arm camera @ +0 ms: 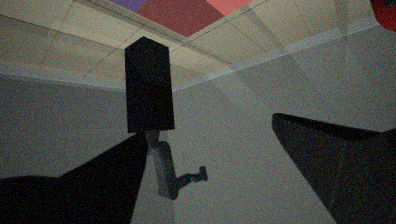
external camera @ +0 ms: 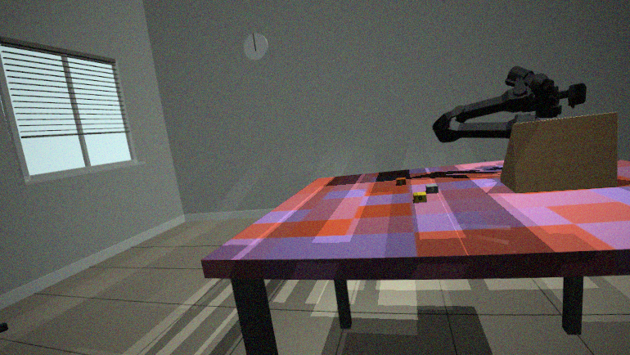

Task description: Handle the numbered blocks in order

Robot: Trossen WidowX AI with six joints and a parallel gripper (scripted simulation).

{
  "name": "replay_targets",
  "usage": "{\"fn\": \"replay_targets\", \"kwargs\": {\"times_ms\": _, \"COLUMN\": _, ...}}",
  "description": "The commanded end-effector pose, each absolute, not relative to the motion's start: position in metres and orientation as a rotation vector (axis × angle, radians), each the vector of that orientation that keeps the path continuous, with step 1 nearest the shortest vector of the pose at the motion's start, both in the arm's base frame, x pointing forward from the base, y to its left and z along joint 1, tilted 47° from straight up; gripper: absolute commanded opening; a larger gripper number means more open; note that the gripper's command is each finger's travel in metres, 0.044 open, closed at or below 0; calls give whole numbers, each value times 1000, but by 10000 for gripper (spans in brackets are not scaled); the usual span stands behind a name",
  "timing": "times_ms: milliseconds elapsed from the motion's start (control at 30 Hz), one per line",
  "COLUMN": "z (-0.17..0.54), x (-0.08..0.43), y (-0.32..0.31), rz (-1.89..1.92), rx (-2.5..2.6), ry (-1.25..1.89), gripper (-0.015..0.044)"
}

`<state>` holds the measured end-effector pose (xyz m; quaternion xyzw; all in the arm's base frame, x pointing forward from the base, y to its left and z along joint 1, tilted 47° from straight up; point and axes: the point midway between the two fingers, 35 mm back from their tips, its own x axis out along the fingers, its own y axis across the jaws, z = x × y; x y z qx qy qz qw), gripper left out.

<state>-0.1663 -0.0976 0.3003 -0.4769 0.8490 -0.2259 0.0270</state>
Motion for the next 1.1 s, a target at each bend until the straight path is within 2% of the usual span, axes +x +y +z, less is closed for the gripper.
{"fn": "replay_targets", "kwargs": {"times_ms": 0, "z": 301, "x": -168, "y": -96, "rz": -712, "rx": -1460, "ry": 2623, "gripper": 400}}
{"fn": "replay_targets", "kwargs": {"times_ms": 100, "z": 303, "x": -188, "y": -77, "rz": -926, "rx": -1270, "ry": 2620, "gripper": 400}}
{"fn": "replay_targets", "kwargs": {"times_ms": 233, "z": 301, "x": -230, "y": -16, "rz": -1454, "rx": -785, "ry": 2526, "gripper": 400}}
{"fn": "replay_targets", "kwargs": {"times_ms": 367, "z": 287, "x": -255, "y": 61, "rz": -1987, "rx": -272, "ry": 2306, "gripper": 400}}
{"fn": "replay_targets", "kwargs": {"times_ms": 533, "z": 261, "x": -252, "y": 148, "rz": -2520, "rx": 276, "ry": 1939, "gripper": 400}}
{"fn": "replay_targets", "kwargs": {"times_ms": 800, "z": 203, "x": -187, "y": 266, "rz": -3210, "rx": 1111, "ry": 1047, "gripper": 400}}
{"fn": "replay_targets", "kwargs": {"times_ms": 1067, "z": 141, "x": -69, "y": 325, "rz": -3533, "rx": 1852, "ry": -280, "gripper": 400}}
